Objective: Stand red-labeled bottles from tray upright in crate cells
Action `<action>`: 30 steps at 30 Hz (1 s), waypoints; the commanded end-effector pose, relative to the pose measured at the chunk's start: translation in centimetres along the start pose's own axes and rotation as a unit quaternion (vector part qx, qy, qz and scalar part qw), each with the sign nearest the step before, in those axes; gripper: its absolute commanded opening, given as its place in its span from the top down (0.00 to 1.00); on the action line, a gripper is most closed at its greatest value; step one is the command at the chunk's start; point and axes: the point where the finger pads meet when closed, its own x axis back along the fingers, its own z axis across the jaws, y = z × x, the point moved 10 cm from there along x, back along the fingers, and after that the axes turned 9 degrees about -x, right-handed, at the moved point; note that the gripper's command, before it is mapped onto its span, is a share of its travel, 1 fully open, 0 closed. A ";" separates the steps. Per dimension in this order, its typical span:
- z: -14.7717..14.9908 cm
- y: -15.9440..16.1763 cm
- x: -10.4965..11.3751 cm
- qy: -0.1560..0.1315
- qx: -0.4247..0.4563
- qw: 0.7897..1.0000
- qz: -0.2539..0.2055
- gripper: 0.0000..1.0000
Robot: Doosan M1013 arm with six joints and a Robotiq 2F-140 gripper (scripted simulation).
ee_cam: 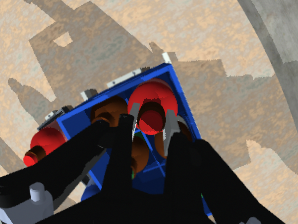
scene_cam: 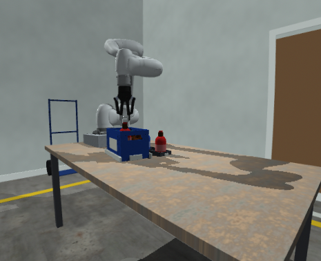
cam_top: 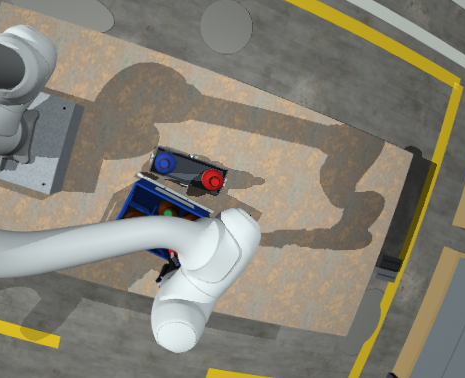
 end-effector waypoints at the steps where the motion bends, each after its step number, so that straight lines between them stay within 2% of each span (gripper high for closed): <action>1: 0.0 0.0 0.0 0.000 0.000 1.000 0.000 1.00; 17: 0.0 0.0 -0.1 0.000 0.000 1.000 0.000 1.00; 30: 0.0 0.0 -1.1 0.000 0.000 1.000 0.000 1.00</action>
